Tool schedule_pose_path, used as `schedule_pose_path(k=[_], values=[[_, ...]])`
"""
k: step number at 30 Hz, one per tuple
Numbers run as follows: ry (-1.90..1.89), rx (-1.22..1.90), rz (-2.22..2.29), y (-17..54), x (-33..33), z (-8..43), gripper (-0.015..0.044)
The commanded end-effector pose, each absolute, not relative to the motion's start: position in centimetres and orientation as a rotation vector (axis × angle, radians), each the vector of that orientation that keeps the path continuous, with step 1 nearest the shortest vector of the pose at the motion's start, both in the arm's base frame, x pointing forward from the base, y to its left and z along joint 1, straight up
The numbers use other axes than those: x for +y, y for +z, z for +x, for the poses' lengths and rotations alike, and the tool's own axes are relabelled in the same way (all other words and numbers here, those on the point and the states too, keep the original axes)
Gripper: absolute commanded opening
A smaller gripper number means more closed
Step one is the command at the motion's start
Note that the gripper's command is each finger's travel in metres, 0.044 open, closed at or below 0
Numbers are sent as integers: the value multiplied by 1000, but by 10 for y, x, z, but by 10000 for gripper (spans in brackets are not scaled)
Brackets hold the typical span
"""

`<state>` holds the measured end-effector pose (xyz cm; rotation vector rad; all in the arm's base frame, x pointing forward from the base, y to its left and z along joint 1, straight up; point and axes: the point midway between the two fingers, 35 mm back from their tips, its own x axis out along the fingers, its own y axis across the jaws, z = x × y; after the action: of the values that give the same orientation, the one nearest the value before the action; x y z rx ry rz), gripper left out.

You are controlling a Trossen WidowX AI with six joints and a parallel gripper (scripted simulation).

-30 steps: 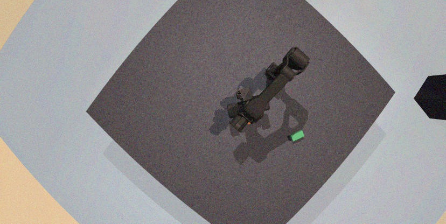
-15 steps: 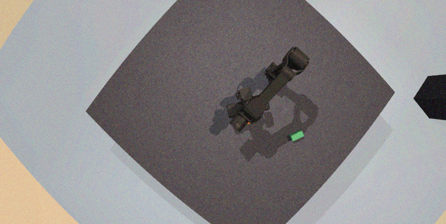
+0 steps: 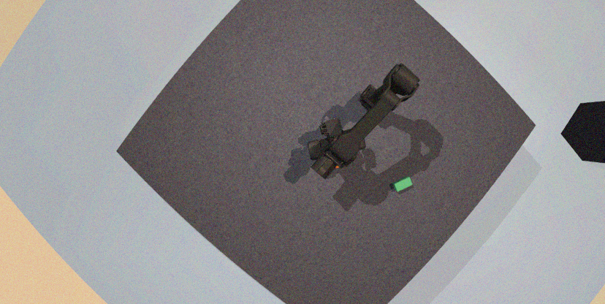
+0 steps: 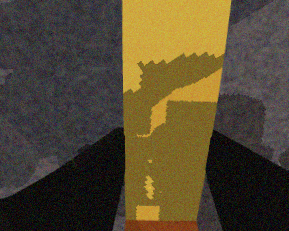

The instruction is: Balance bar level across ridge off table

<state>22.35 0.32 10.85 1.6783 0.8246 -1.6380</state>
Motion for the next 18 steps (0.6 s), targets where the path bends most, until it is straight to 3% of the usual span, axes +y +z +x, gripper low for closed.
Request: schedule_pose_path(k=[1, 6, 18], values=[[-1639, 825, 1678, 108, 3, 223, 53], [-1639, 825, 1678, 108, 3, 223, 167], [-1639, 825, 1678, 108, 3, 223, 167]])
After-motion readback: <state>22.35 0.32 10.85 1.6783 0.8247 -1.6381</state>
